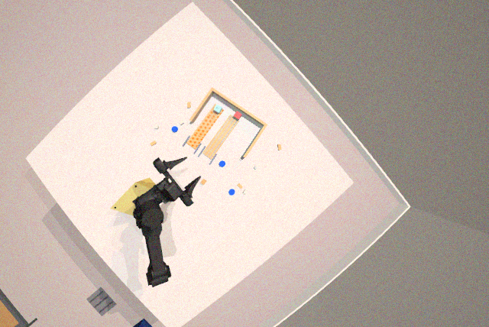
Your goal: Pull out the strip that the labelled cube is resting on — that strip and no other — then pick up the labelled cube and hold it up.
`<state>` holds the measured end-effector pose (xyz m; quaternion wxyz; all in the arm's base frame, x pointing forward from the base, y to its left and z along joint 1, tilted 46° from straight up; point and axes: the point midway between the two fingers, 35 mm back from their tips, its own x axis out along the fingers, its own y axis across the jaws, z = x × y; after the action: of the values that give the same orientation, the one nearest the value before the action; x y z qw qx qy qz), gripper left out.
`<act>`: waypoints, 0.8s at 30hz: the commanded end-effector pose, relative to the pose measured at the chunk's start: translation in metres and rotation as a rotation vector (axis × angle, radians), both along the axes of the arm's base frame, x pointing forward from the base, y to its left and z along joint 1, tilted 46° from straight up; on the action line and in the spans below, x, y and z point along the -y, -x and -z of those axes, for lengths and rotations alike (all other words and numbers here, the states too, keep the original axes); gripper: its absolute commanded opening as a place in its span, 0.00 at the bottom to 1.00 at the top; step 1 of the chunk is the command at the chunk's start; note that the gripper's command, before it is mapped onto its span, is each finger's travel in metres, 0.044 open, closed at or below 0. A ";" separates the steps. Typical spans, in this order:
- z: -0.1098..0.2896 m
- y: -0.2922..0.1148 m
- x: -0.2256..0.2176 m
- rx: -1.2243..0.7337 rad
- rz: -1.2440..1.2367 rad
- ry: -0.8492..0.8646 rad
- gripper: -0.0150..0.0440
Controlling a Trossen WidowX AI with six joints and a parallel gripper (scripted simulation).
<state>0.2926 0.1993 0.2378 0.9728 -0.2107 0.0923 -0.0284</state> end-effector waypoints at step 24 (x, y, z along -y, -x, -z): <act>0.111 0.002 0.038 -0.254 0.067 0.341 0.93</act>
<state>0.2919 0.1633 0.1301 0.9036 -0.3688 0.2122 -0.0486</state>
